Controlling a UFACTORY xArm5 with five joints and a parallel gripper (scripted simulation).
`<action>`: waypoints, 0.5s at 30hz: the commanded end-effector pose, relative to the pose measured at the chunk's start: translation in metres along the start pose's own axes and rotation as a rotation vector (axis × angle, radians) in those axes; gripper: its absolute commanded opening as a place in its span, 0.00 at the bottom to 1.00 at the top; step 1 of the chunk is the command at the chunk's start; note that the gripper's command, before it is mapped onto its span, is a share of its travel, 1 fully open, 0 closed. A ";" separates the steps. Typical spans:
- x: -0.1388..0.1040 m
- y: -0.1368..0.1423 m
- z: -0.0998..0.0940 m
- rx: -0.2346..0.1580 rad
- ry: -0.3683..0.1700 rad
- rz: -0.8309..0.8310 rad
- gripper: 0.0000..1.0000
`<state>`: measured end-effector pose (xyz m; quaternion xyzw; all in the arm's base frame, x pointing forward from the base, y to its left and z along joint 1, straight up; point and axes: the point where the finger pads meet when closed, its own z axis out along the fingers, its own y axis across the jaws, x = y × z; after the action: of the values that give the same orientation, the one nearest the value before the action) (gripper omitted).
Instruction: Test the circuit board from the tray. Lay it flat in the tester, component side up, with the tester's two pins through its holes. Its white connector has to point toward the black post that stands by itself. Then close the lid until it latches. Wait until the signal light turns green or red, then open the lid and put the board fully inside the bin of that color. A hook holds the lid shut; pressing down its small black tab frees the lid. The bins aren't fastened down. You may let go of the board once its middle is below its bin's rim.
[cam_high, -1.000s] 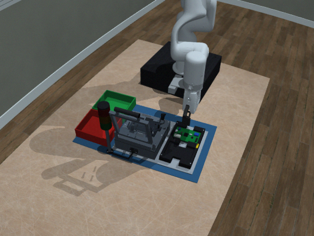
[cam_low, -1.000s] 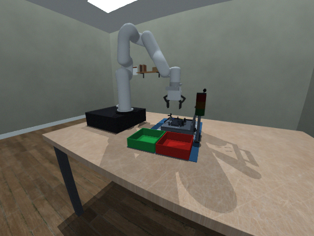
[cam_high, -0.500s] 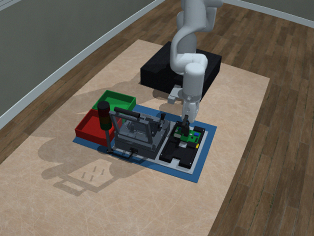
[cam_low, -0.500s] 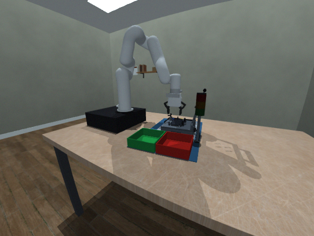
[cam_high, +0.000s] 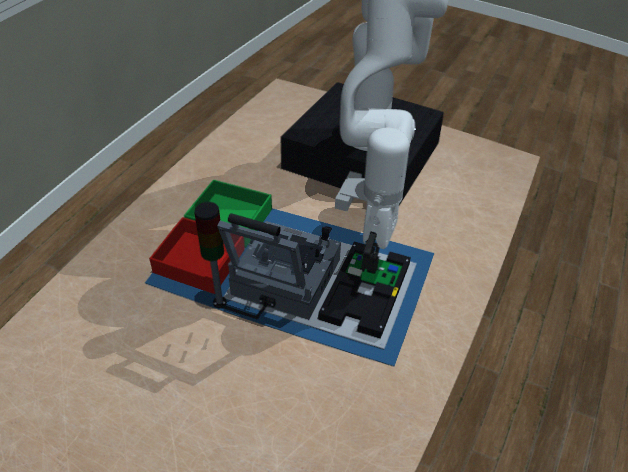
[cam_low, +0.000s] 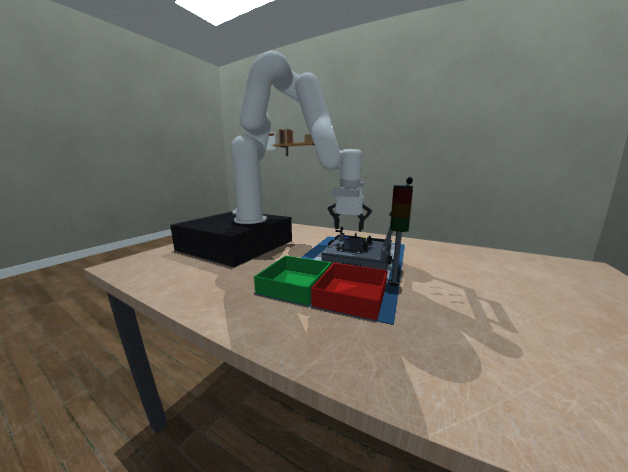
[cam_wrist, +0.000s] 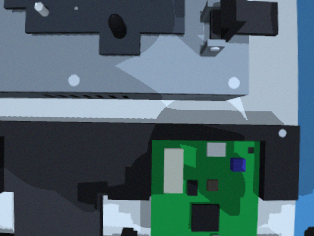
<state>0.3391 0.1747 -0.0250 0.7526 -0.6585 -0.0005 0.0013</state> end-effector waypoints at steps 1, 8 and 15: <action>0.000 -0.001 0.008 0.003 -0.001 0.000 1.00; 0.000 -0.001 0.027 0.003 -0.001 0.000 1.00; 0.000 -0.002 0.036 0.003 -0.001 0.000 1.00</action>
<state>0.3383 0.1742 -0.0551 0.7526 -0.6585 -0.0009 0.0022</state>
